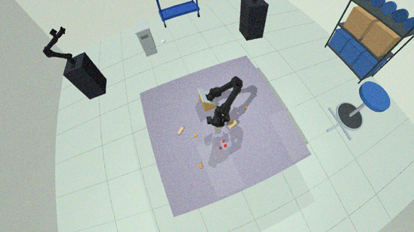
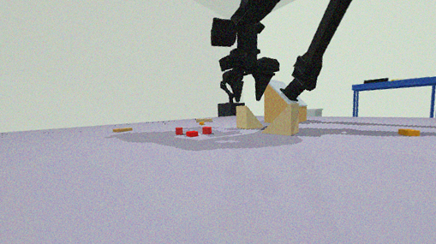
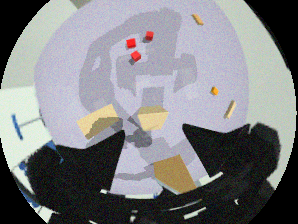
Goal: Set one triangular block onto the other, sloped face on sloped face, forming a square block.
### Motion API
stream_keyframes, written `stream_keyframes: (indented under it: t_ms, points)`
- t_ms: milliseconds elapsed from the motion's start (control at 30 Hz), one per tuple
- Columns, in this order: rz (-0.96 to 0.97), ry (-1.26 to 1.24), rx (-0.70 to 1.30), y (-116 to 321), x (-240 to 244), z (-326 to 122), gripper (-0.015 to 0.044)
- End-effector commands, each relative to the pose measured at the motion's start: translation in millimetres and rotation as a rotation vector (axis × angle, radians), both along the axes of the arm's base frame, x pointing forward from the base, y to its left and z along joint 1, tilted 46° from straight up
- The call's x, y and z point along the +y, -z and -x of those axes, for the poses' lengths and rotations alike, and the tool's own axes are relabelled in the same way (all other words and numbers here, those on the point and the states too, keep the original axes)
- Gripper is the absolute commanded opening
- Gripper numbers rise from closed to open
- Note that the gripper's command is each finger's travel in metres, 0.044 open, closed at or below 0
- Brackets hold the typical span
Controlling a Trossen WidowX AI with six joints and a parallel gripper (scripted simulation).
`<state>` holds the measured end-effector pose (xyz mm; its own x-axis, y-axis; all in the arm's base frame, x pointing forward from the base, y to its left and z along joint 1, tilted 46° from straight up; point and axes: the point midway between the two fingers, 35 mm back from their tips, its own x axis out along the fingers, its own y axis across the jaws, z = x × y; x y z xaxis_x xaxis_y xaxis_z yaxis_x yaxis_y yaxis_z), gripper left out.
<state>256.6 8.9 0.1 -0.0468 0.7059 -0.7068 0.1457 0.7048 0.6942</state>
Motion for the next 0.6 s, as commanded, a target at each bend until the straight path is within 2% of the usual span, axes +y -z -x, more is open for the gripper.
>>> stream_keyframes:
  t_ms: [0,567]
  points:
    - [-0.008,0.003,0.011,5.4,5.8,1.9,0.044]
    - [-0.009,0.003,0.01,25.8,24.5,0.7,0.044]
